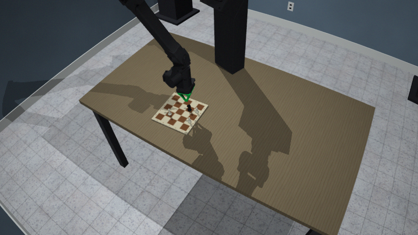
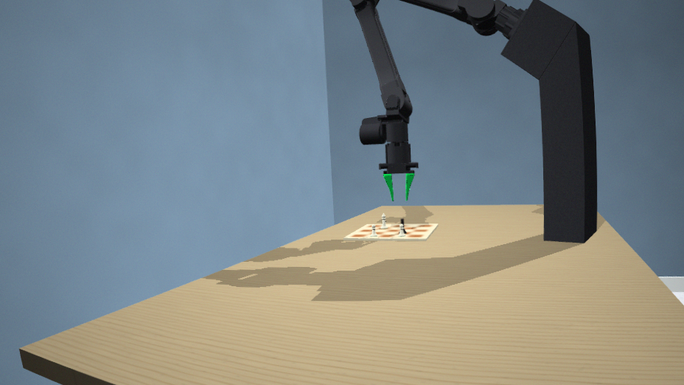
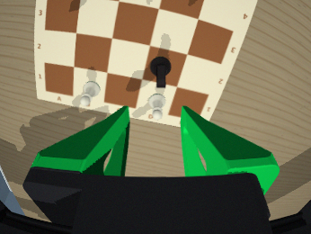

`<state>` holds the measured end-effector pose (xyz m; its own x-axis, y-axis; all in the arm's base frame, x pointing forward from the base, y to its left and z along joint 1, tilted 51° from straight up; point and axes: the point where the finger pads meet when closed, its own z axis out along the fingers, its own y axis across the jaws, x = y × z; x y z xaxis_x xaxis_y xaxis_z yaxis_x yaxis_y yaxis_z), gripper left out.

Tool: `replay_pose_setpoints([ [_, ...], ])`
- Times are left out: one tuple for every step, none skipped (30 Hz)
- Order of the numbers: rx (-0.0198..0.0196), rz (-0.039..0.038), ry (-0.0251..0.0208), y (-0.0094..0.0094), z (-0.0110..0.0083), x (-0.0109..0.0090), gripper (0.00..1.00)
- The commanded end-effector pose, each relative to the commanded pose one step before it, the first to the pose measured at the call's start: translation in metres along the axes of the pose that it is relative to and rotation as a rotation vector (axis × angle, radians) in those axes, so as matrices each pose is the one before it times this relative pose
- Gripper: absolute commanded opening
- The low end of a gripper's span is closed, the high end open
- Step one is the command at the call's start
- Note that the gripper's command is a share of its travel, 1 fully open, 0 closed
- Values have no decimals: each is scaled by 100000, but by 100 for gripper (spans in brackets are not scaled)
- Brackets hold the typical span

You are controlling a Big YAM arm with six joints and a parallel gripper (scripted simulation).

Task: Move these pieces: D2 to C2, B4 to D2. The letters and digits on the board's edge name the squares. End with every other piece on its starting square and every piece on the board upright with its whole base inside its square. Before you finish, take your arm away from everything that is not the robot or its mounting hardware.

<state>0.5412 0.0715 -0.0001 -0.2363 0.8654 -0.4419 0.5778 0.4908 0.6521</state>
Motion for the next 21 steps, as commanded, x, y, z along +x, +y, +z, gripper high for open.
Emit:
replay_pose_setpoints([
  [684,-872,-460,-678,1010,-233,35],
  [0,0,0,0,0,0,35],
  [0,0,0,0,0,0,35],
  [-703,-992,986,367,-24,773,35],
  [115,183,-140,-70,192,-135,35],
  [209,283,-296,-113,211,-223,35],
  [224,284,-330,-115,213,-230,35],
  [129,193,-169,-76,197,-147,35],
  [34,43,-46,-21,170,-34,35],
  [4,-1,-6,-3,162,0,35],
  [3,-1,-3,-3,160,0,35],
  [-81,-112,120,40,137,90,35],
  [-114,-156,167,59,127,126,35],
  [-63,-88,91,31,135,71,35],
  [27,35,-37,-17,152,-28,35],
  [108,145,-152,-59,167,-117,35],
  [135,172,-198,-72,165,-142,35],
  [8,-1,-17,-4,128,-2,35],
  [0,0,0,0,0,0,35],
  [0,0,0,0,0,0,35],
  [-430,-604,603,234,13,485,35],
])
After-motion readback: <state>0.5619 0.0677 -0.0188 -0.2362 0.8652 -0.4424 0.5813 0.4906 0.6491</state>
